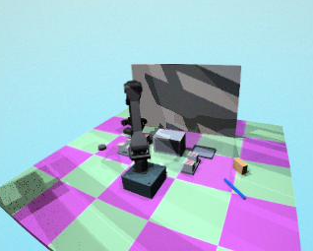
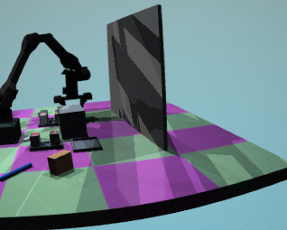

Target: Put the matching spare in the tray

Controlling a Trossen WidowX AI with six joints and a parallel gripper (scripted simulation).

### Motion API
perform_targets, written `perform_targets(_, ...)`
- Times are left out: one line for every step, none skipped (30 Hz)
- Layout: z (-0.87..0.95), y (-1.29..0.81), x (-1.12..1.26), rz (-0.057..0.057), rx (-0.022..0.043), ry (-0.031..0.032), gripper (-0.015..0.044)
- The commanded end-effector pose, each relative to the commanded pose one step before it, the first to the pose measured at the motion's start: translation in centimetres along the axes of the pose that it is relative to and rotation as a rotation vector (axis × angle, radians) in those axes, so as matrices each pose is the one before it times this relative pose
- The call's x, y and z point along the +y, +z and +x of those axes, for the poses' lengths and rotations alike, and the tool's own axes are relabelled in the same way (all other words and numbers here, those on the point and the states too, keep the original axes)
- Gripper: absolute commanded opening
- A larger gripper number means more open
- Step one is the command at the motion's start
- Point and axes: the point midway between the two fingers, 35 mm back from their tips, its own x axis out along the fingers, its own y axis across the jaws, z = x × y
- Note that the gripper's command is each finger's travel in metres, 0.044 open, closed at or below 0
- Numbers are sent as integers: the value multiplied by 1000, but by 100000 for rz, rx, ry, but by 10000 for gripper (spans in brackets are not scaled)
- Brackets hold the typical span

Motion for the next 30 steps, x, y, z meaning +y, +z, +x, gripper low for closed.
perform_targets(98,-102,-7,-295,460,-103,300)
perform_targets(0,0,0,0,0,0,300)
perform_targets(0,0,0,0,0,0,300)
perform_targets(0,0,0,0,0,0,300)
perform_targets(0,0,0,0,0,0,300)
perform_targets(0,0,0,0,0,0,300)
perform_targets(-97,101,7,294,-458,106,274)
perform_targets(0,0,0,0,0,0,247)
perform_targets(0,0,0,0,0,0,221)
perform_targets(0,0,0,0,0,0,195)
perform_targets(0,0,0,0,0,0,169)
perform_targets(0,0,0,0,0,0,162)
perform_targets(0,0,0,0,0,0,155)
perform_targets(0,0,0,0,0,0,149)
perform_targets(0,0,0,0,0,0,142)
perform_targets(0,0,0,0,0,0,135)
perform_targets(0,0,0,0,0,0,129)
perform_targets(0,0,0,0,0,0,122)
perform_targets(0,0,0,0,0,0,115)
perform_targets(0,0,0,0,0,0,89)
perform_targets(0,0,0,0,0,0,63)
perform_targets(0,0,0,0,0,0,37)
perform_targets(0,0,0,0,0,0,10)
perform_targets(0,0,0,0,0,0,0)
perform_targets(0,0,0,0,0,0,0)
perform_targets(0,0,0,0,0,0,0)
perform_targets(0,0,0,0,0,0,0)
perform_targets(0,0,0,0,0,0,0)
perform_targets(0,0,0,0,0,0,0)
perform_targets(0,0,0,0,0,0,0)
